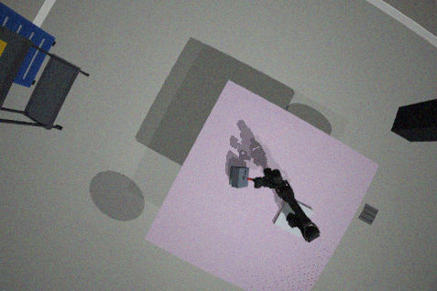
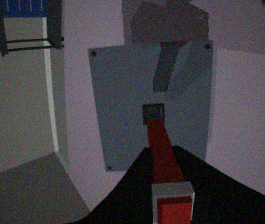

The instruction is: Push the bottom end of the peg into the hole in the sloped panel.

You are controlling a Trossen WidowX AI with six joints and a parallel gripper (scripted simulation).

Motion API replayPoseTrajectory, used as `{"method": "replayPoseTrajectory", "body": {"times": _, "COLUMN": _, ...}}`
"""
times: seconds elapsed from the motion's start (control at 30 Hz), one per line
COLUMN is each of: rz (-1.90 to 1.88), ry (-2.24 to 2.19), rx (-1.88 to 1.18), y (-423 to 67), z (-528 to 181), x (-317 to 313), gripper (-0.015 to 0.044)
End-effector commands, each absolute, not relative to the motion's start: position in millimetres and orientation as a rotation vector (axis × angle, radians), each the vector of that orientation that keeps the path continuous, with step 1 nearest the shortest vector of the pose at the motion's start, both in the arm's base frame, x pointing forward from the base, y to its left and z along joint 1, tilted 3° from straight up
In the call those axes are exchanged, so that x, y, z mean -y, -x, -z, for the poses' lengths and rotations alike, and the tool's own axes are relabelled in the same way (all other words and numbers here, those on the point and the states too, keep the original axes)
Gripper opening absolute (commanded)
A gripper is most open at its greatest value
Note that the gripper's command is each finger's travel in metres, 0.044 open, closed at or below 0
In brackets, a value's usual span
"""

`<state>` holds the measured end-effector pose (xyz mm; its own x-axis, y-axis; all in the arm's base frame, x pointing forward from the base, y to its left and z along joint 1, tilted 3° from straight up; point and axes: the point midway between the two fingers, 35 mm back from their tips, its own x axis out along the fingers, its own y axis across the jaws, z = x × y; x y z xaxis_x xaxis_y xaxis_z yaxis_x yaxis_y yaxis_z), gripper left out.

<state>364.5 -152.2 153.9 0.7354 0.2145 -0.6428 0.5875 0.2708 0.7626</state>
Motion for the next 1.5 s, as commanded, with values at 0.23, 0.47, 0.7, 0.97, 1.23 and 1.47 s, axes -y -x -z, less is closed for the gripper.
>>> {"method": "replayPoseTrajectory", "body": {"times": 0.23, "rz": 0.291, "ry": -1.307, "rx": -0.752, "y": -373, "z": -146, "x": 150, "gripper": 0.0}}
{"method": "replayPoseTrajectory", "body": {"times": 0.47, "rz": 0.291, "ry": -1.307, "rx": -0.752, "y": -379, "z": -140, "x": 148, "gripper": 0.0}}
{"method": "replayPoseTrajectory", "body": {"times": 0.7, "rz": 0.288, "ry": -1.305, "rx": -0.749, "y": -381, "z": -139, "x": 147, "gripper": 0.0}}
{"method": "replayPoseTrajectory", "body": {"times": 0.97, "rz": 0.285, "ry": -1.303, "rx": -0.746, "y": -380, "z": -142, "x": 148, "gripper": 0.0}}
{"method": "replayPoseTrajectory", "body": {"times": 1.23, "rz": 0.285, "ry": -1.303, "rx": -0.746, "y": -381, "z": -140, "x": 147, "gripper": 0.0}}
{"method": "replayPoseTrajectory", "body": {"times": 1.47, "rz": 0.285, "ry": -1.303, "rx": -0.746, "y": -380, "z": -138, "x": 147, "gripper": 0.0}}
